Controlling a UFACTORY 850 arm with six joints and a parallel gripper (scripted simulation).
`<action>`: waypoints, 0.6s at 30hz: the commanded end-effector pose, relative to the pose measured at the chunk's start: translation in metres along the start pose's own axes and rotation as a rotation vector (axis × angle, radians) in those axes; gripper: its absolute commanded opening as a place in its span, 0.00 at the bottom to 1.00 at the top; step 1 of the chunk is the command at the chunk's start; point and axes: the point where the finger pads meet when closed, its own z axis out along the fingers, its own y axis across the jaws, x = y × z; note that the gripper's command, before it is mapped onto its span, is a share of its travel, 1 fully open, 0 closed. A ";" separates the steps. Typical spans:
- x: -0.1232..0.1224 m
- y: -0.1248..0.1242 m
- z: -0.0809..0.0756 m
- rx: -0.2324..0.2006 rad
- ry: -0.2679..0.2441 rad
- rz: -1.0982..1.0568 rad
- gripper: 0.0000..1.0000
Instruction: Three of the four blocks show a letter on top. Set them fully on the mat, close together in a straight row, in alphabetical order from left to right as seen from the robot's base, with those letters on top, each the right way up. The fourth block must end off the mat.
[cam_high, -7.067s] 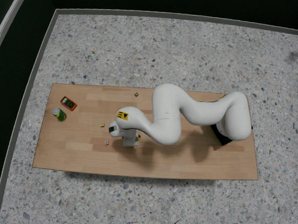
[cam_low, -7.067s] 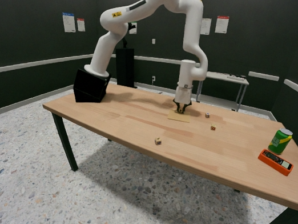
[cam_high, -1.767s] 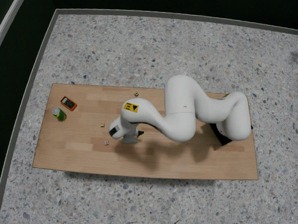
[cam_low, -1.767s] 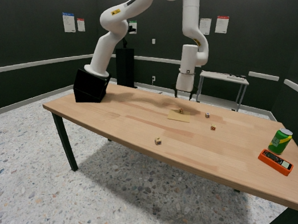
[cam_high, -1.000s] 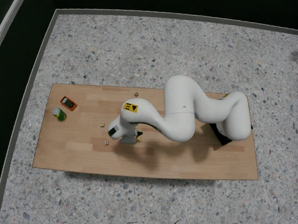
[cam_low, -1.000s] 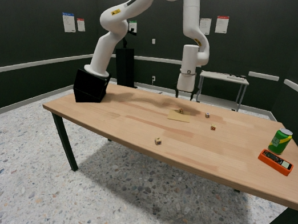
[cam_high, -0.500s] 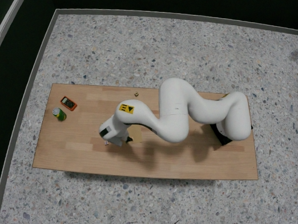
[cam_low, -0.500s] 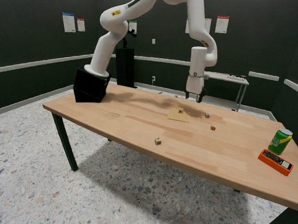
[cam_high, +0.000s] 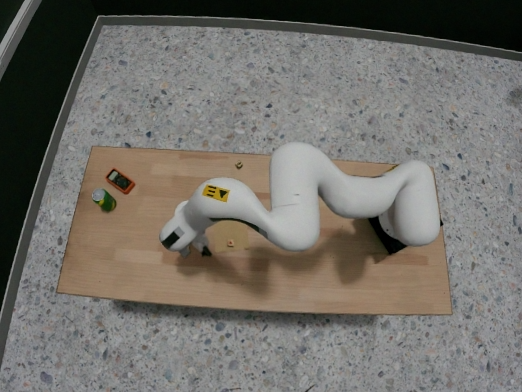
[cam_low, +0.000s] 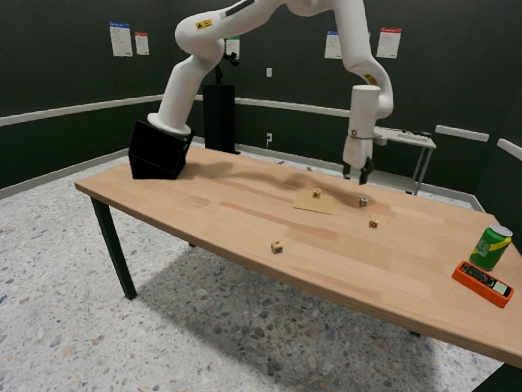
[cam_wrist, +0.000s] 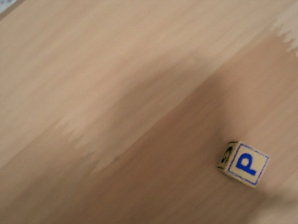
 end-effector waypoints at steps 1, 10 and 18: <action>0.012 0.010 0.001 0.009 -0.068 0.120 1.00; 0.028 0.025 0.003 -0.010 -0.082 0.309 1.00; 0.040 0.038 0.004 -0.033 -0.093 0.461 1.00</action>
